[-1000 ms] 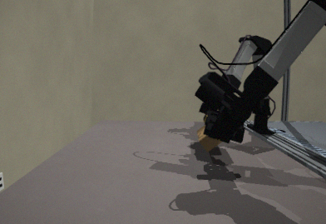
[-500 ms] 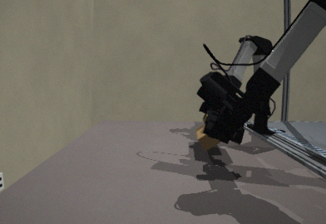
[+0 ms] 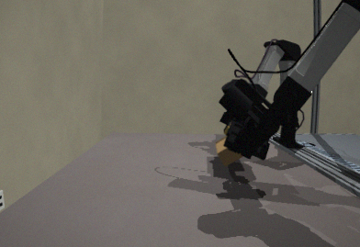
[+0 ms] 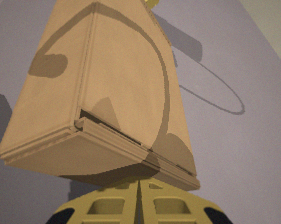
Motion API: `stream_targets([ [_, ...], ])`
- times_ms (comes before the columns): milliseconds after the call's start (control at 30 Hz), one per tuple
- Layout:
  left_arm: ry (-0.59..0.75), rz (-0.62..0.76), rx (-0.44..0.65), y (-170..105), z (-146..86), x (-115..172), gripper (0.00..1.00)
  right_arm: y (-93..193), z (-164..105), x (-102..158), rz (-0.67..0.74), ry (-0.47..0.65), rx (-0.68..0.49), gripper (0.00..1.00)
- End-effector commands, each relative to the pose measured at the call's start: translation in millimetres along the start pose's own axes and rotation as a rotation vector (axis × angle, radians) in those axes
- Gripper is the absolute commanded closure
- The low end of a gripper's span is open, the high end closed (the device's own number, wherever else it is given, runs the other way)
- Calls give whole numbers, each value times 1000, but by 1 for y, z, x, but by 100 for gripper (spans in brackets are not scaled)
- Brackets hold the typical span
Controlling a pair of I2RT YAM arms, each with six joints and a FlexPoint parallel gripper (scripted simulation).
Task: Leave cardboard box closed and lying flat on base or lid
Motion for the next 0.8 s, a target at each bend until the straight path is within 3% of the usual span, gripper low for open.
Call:
stream_targets([
  [0,-57,103,-26,4,0,-22,100,0,3,-9,-54,-38,15,100],
  [767,-60,143,-51,5,-1,-22,100,1,7,-5,-82,-34,26,100],
])
Point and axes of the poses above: on each arm, the point where the finger pads meet when closed, its own z axis out along the fingers, its own y axis across the jaws, x = y × z, the point moved 7 cm from there along -z, back along the fingers, and after that the axes turned 4 degrees about -z, right-handed, at the moved point
